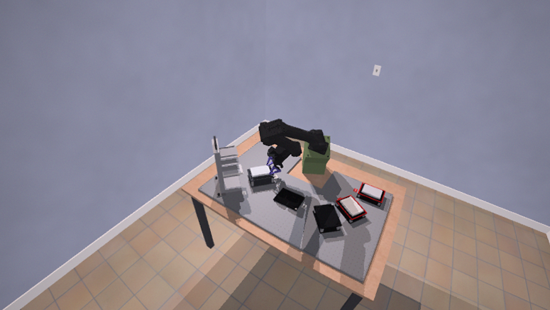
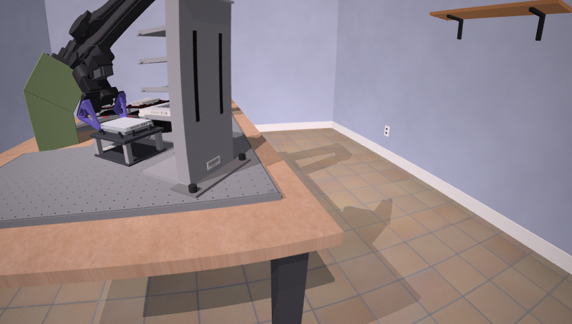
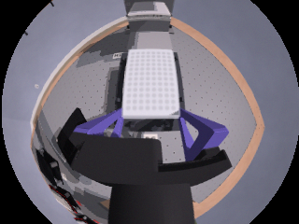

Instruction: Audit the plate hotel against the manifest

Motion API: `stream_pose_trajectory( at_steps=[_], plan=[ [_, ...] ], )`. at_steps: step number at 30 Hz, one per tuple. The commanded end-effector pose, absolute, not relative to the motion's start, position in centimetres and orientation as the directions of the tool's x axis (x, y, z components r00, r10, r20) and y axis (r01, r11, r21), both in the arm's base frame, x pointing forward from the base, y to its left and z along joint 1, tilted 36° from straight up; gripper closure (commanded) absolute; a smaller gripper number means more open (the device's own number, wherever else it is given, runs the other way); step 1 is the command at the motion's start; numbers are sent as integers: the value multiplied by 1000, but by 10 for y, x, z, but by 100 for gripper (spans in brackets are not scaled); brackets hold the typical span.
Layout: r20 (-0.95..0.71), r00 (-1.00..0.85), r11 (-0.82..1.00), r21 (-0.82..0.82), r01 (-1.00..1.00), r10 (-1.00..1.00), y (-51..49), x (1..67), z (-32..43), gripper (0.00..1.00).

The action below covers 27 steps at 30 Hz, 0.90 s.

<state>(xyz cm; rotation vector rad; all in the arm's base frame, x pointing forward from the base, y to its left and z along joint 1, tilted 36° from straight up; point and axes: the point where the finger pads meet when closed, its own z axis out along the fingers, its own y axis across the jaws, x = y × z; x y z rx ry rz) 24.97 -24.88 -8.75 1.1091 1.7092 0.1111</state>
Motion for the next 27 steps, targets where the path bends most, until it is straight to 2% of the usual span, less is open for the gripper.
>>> stream_pose_trajectory(
  at_steps=[1,22,23,27],
  plan=[
    [-706,-12,561,552,617,708,-249,248,-87,14],
    [-690,-27,555,557,617,723,-244,256,-100,14],
    [-688,-28,554,558,619,725,-243,256,-102,7],
    [-693,-25,553,551,625,720,-244,251,-97,7]
  ],
)
